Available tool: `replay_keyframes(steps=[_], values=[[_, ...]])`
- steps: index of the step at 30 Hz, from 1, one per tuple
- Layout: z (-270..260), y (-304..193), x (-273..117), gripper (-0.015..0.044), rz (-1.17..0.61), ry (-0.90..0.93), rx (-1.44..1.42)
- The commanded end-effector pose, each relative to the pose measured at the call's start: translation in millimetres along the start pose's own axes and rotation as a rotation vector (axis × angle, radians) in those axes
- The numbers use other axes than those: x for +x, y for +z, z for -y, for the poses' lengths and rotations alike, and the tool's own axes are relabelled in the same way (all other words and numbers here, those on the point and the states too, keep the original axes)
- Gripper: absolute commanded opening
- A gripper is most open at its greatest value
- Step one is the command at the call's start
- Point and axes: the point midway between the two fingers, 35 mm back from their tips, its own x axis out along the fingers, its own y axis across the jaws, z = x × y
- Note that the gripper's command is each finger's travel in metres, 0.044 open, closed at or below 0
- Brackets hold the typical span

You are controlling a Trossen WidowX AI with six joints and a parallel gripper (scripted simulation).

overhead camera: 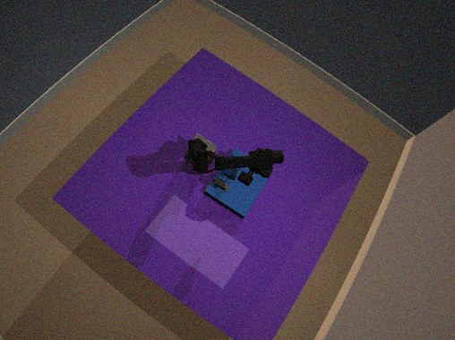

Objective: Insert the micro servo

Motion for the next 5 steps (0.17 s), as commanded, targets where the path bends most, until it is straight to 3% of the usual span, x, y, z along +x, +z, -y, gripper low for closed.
replay_keyframes(steps=[1,5], values=[[-0.2,-0.5,-0.3,0.0440,-0.003,0.002,0.004],[-0.2,-0.5,-0.3,0.0440,-0.003,0.002,0.004]])
